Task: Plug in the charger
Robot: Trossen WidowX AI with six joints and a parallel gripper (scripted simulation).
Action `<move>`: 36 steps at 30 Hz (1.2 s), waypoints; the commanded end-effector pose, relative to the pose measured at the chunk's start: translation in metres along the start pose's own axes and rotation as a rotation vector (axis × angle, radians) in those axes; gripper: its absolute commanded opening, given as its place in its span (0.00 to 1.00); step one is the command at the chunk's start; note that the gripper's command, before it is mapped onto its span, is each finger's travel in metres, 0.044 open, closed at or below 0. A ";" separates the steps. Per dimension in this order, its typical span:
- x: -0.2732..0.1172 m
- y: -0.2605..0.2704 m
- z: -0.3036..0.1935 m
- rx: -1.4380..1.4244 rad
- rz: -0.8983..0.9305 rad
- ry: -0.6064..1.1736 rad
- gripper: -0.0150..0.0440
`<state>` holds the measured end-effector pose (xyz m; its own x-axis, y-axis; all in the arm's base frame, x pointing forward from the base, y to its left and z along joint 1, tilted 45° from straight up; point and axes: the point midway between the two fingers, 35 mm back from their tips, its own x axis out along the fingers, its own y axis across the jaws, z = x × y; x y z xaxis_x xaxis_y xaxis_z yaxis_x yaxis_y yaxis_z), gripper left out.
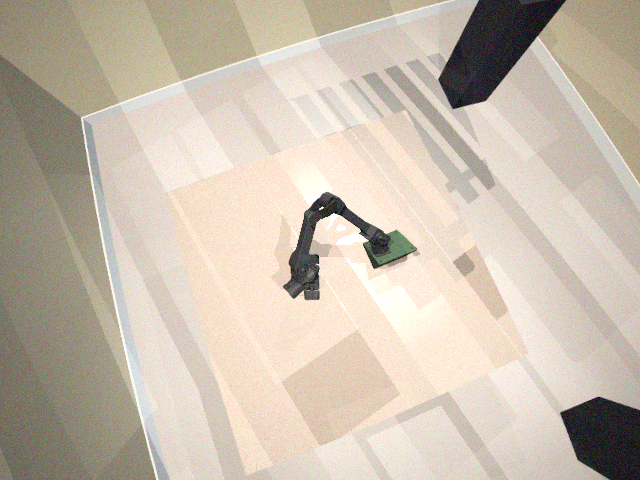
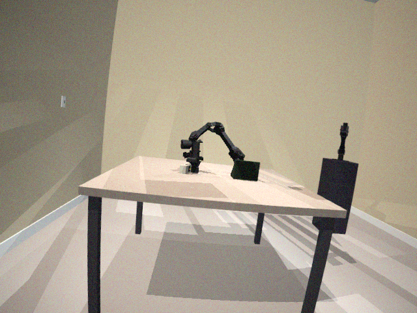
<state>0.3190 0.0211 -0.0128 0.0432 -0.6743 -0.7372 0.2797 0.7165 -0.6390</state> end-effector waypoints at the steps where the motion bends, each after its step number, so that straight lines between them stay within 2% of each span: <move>1: -0.001 0.000 0.002 -0.003 0.000 -0.003 0.25; 36: -0.002 0.000 0.007 -0.002 0.000 -0.004 0.25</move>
<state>0.3235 0.0207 -0.0113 0.0419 -0.6734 -0.7381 0.2793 0.7172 -0.6385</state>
